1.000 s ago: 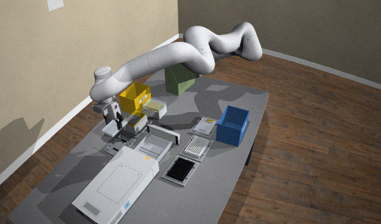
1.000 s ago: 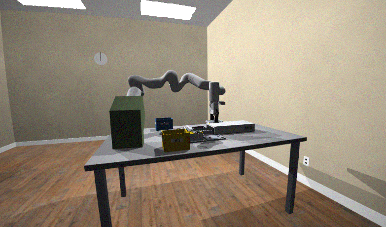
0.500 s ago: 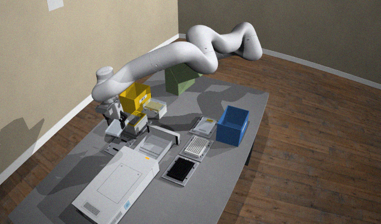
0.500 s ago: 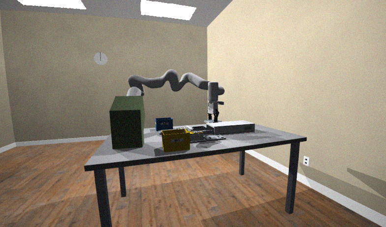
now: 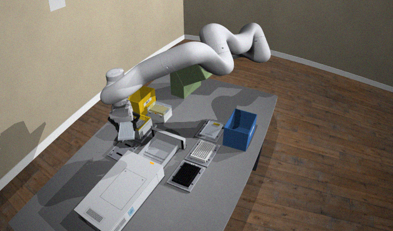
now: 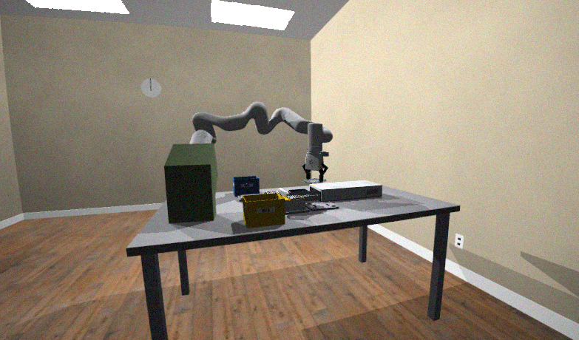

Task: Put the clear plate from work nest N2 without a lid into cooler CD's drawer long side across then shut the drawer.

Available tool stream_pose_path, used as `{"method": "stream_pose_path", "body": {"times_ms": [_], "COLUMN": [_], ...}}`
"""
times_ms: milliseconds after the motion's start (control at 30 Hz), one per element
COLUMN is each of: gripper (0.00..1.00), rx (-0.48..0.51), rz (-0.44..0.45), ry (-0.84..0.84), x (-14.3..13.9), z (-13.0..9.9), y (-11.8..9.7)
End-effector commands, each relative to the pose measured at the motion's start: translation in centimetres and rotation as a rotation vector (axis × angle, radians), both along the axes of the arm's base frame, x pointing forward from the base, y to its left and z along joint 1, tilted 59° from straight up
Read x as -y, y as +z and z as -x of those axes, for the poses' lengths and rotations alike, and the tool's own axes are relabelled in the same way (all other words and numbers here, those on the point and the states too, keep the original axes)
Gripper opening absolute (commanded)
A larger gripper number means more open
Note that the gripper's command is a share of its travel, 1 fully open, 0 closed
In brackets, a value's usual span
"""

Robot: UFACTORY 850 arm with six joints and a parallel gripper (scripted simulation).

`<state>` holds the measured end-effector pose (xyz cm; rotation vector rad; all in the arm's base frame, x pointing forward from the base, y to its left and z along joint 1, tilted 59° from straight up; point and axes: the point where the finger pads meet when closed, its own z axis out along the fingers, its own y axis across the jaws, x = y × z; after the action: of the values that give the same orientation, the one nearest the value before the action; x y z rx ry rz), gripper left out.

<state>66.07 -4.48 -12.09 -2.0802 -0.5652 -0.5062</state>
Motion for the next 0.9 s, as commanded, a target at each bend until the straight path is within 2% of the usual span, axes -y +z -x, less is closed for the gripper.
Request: {"method": "stream_pose_path", "body": {"times_ms": [0, 333, 400, 867], "gripper": [0.0, 0.0, 0.0, 0.0], "rx": [0.118, 0.399, 0.399, 0.792], "rz": [0.022, 0.07, 0.07, 0.138], "ry": [0.058, 0.231, 0.231, 0.472], "x": [-0.4, -1.8, -1.8, -3.8], "z": [0.4, 1.6, 1.6, 3.2], "y": [0.9, 2.8, 2.8, 5.5]}}
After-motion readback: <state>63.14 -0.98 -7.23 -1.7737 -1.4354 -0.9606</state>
